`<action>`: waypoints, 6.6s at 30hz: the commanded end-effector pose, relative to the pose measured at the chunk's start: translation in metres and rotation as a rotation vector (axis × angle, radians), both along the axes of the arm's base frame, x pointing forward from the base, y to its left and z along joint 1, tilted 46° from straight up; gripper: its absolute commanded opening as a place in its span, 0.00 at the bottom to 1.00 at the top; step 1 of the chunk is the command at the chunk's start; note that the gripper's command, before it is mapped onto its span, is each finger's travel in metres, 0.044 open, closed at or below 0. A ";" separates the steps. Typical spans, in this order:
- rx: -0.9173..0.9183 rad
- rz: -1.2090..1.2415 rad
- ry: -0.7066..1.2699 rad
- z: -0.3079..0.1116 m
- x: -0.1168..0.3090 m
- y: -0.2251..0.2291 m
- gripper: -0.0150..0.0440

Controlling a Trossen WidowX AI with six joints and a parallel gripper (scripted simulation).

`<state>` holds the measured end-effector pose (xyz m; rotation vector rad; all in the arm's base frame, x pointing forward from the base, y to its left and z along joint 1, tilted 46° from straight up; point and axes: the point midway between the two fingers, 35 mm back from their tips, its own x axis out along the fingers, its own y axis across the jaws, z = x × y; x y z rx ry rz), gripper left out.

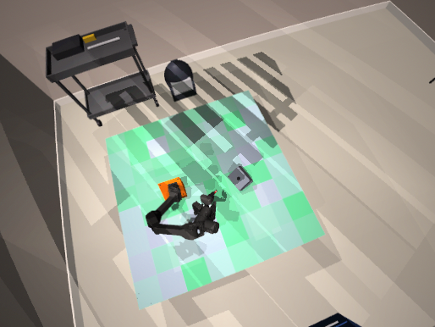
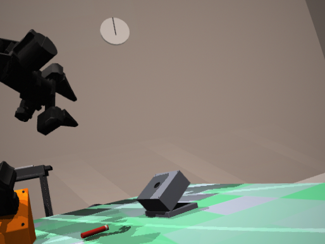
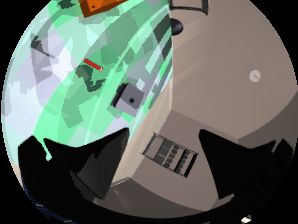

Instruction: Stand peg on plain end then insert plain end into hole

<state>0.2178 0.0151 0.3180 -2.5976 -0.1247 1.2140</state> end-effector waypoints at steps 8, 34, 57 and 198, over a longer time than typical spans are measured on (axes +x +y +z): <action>0.073 -0.185 0.101 -0.021 0.014 -0.008 1.00; 0.248 -1.015 0.333 -0.112 0.051 -0.034 1.00; 0.310 -1.768 0.151 -0.188 0.059 -0.054 1.00; 0.683 -2.092 -0.311 -0.280 0.047 -0.115 0.34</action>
